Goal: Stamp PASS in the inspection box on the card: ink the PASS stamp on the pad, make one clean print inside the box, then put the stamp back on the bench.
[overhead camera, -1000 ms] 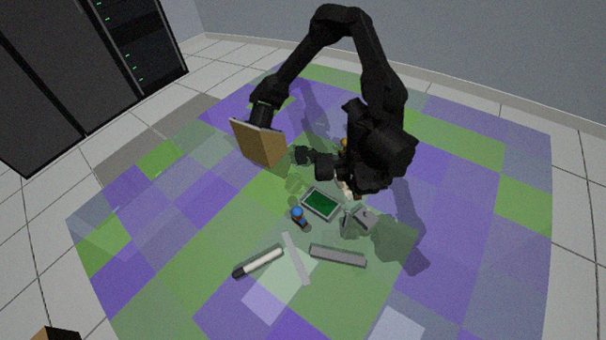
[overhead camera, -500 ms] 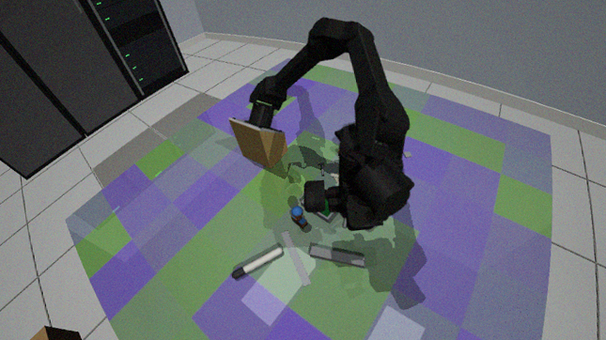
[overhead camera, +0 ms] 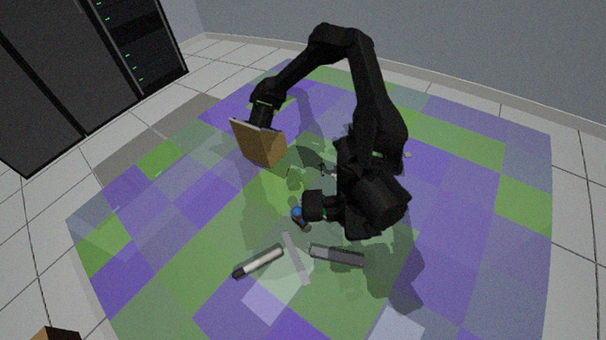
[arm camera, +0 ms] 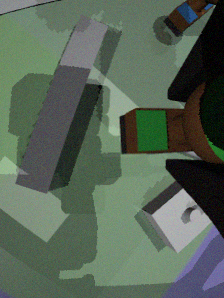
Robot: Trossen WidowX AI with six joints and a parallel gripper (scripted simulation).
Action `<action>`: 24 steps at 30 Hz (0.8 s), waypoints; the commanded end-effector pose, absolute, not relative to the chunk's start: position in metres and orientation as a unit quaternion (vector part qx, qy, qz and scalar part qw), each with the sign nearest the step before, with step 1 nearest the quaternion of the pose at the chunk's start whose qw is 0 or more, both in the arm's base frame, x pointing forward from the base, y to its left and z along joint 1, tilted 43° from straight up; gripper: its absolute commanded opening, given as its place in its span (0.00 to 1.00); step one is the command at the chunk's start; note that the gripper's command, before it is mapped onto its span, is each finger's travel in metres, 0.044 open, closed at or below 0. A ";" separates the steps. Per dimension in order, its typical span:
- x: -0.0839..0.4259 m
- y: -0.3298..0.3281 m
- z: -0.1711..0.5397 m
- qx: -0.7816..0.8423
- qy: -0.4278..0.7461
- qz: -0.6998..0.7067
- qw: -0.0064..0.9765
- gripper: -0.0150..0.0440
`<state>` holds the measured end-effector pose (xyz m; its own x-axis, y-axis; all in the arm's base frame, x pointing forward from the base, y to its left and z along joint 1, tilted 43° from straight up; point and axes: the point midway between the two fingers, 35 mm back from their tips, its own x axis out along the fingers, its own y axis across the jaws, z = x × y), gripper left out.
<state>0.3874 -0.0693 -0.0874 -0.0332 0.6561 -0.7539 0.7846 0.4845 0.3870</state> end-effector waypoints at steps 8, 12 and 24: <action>0.386 -0.057 -0.104 0.505 0.717 -0.069 0.476 0.25; 0.386 -0.053 -0.109 0.505 0.717 -0.069 0.476 0.25; 0.385 -0.039 -0.123 0.506 0.717 -0.068 0.476 0.25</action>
<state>0.3871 -0.0437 -0.1171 -0.0340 0.6546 -0.7552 0.7835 0.4866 0.3864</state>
